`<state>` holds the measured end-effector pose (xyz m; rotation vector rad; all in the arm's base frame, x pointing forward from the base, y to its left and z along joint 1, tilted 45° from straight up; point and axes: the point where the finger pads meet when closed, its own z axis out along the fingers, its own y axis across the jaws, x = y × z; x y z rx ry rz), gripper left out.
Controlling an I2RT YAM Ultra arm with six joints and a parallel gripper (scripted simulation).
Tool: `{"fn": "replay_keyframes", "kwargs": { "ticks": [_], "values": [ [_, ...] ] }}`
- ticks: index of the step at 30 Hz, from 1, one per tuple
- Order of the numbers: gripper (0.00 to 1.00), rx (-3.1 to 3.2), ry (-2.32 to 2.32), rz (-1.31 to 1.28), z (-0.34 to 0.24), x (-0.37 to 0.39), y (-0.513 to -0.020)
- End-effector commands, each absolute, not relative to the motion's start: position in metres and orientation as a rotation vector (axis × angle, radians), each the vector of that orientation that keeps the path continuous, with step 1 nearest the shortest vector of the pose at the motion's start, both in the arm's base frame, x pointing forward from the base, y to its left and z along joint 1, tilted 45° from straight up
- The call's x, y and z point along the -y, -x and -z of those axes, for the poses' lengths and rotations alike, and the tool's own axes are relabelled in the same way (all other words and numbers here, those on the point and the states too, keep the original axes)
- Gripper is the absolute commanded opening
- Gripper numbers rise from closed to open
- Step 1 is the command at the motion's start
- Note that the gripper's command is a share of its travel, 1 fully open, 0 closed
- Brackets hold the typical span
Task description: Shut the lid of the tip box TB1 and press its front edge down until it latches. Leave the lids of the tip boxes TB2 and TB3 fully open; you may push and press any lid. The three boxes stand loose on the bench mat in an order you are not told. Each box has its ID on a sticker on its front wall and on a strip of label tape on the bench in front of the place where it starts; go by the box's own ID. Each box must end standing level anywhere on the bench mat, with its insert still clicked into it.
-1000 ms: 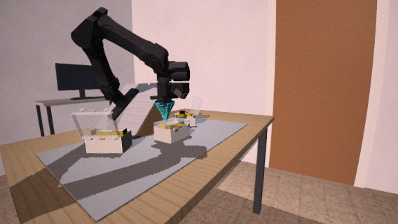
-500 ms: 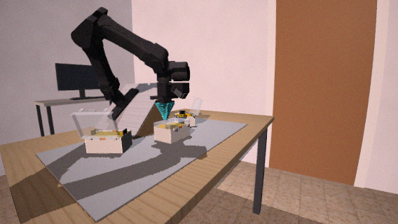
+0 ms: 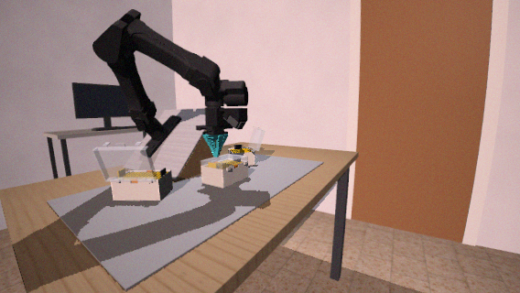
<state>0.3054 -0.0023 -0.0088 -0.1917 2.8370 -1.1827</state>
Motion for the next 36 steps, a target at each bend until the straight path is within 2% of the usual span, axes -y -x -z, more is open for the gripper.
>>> {"fn": "replay_keyframes", "kwargs": {
  "ticks": [1, 20, 24, 36],
  "values": [
    [0.00, -2.829, 0.160, 1.192, 0.024, 0.013, -0.304],
    [0.00, -2.825, 0.143, 1.190, 0.020, 0.009, -0.304],
    [0.00, -2.786, 0.132, 1.129, 0.004, -0.010, -0.319],
    [0.00, -2.797, 0.137, 1.130, -0.014, -0.022, -0.313]
  ]
}}
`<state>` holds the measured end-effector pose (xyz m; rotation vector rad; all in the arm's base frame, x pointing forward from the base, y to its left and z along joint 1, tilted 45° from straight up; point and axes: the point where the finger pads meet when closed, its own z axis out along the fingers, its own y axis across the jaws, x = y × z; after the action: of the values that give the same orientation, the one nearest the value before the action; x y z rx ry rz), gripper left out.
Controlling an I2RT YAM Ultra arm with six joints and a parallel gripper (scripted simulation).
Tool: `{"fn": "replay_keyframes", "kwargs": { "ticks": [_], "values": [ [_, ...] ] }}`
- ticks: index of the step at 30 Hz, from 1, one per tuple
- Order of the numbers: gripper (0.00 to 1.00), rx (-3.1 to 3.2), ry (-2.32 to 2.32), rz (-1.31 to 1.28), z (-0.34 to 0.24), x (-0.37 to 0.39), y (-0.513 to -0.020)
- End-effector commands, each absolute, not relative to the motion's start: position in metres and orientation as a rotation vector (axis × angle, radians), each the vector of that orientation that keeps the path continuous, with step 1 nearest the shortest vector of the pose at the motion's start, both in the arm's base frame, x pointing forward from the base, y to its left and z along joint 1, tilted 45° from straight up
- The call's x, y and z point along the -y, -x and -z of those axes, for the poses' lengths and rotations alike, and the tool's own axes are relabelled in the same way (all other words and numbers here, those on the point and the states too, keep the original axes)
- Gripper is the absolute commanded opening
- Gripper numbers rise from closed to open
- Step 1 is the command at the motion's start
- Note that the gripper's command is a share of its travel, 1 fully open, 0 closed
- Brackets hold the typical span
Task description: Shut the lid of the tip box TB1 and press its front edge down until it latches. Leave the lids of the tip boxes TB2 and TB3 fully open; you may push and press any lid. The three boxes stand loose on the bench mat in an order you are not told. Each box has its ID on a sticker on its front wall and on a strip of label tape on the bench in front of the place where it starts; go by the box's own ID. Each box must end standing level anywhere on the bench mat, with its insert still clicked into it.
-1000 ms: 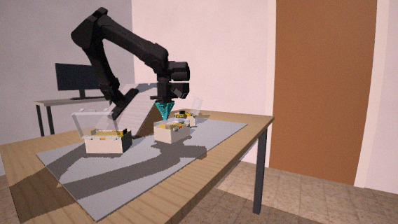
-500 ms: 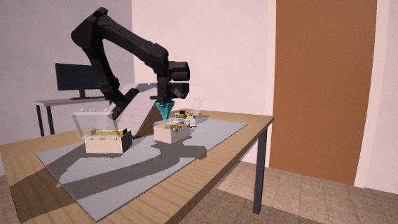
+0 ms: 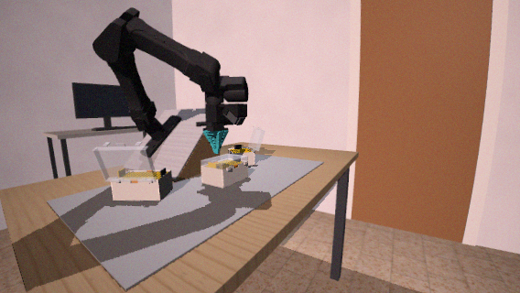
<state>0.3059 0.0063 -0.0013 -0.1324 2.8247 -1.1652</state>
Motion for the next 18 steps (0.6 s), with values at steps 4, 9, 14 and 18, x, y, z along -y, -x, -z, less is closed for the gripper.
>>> {"fn": "replay_keyframes", "kwargs": {
  "ticks": [4, 9, 14, 18],
  "values": [
    [0.00, -2.799, 0.139, 1.133, -0.016, -0.025, -0.312],
    [0.00, -2.799, 0.137, 1.128, -0.023, -0.031, -0.311],
    [0.00, -2.799, 0.137, 1.128, -0.029, -0.037, -0.309],
    [0.00, -2.799, 0.137, 1.128, -0.031, -0.040, -0.309]
  ]
}}
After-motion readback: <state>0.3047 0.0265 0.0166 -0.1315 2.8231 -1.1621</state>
